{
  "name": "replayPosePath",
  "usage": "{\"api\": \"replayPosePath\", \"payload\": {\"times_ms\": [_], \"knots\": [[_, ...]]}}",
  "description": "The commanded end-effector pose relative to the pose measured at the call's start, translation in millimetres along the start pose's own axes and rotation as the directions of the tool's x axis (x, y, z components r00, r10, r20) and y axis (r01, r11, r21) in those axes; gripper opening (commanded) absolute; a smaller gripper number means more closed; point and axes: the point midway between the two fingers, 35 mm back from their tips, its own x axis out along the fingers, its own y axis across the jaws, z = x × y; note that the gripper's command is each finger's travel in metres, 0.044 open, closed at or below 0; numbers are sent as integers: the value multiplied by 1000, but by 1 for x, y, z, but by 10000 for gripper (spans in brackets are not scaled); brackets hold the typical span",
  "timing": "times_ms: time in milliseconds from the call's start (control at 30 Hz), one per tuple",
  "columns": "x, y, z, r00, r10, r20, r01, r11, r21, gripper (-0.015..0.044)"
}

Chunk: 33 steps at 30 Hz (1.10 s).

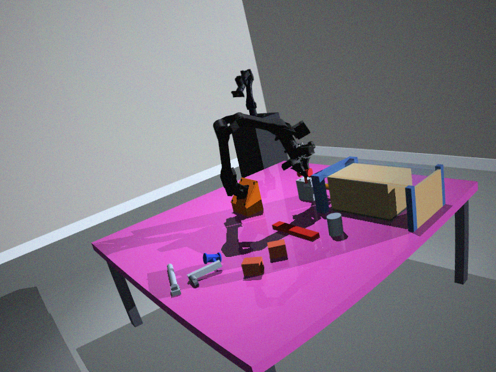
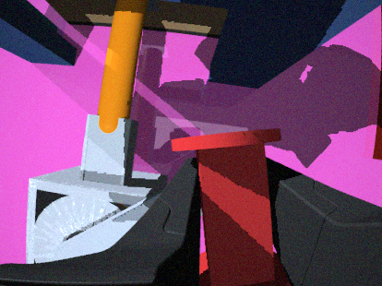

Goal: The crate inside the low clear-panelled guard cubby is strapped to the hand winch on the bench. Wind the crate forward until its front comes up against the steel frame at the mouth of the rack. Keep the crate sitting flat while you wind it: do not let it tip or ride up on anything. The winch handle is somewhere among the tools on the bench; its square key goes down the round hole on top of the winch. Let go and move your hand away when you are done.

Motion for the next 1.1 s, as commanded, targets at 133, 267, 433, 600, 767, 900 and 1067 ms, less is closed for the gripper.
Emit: {"api": "replayPosePath", "payload": {"times_ms": [133, 267, 433, 600, 767, 900, 1067], "knots": [[7, 9, 13, 1000, 11, 4, -11, 1000, 22, 0], [9, 12, 17, 1000, 11, 4, -11, 1000, 22, 0], [11, 15, 21, 1000, 11, 5, -11, 1000, 22, 0], [12, 20, 25, 1000, 12, 5, -12, 1000, 22, 0], [14, 24, 29, 1000, 12, 5, -12, 1000, 23, 0], [15, 28, 32, 1000, 12, 5, -12, 1000, 23, 0], [16, 33, 36, 1000, 12, 6, -12, 1000, 23, 0]]}}
